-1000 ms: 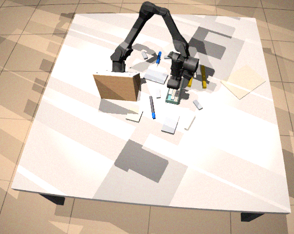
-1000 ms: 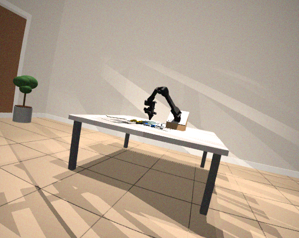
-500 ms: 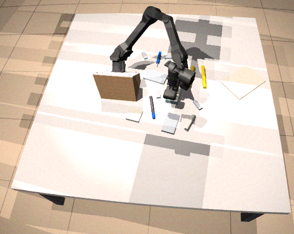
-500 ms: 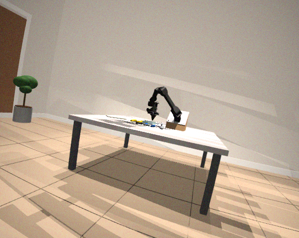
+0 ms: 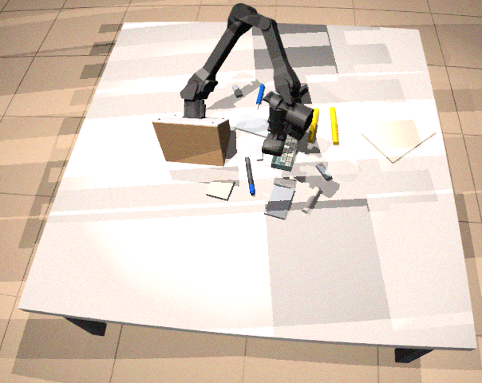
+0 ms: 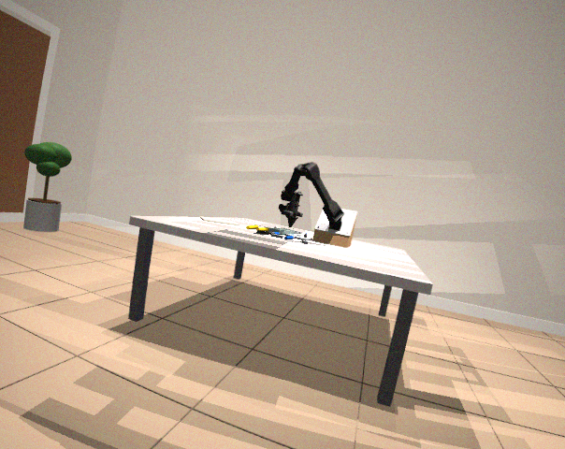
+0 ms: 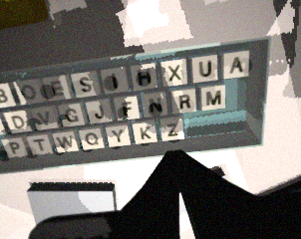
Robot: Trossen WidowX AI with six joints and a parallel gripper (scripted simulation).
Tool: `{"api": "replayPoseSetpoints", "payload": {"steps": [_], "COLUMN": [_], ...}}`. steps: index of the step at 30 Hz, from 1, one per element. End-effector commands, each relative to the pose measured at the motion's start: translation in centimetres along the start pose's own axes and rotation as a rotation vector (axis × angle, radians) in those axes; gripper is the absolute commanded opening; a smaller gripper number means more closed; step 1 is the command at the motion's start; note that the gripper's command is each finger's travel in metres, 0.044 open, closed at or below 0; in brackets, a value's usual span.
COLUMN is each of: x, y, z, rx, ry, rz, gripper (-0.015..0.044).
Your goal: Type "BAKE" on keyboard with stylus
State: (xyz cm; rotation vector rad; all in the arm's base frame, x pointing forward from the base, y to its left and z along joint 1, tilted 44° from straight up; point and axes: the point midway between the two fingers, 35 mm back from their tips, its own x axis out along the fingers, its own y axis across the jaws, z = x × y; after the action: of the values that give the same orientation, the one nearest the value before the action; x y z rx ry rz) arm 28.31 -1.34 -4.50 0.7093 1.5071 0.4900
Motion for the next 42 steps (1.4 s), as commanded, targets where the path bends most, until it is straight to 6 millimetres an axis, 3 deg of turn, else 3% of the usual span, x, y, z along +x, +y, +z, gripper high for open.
{"api": "replayPoseSetpoints", "payload": {"steps": [1,8,10,13,15,28,30,34,42], "x": [0.0,0.0,0.0,0.0,0.0,0.0,-0.9,-5.7,-5.4], "y": [0.3,0.6,2.5,7.1,8.2,8.2,8.1,8.1,8.0], "z": [-0.5,-0.5,-0.2,-0.3,-0.4,-0.4,-0.3,-0.4,-0.2], "rx": [0.008,0.008,0.009,0.009,0.008,0.008,0.009,0.009,0.014], "ry": [-0.002,-0.002,-0.003,-0.002,-0.001,-0.001,-0.002,-0.001,-0.012], "rz": [0.005,0.004,0.002,0.006,0.008,0.008,0.007,0.006,0.011], "gripper": [0.0000,0.0000,0.0000,0.0000,0.0000,0.0000,0.0000,0.0000,0.0000]}}
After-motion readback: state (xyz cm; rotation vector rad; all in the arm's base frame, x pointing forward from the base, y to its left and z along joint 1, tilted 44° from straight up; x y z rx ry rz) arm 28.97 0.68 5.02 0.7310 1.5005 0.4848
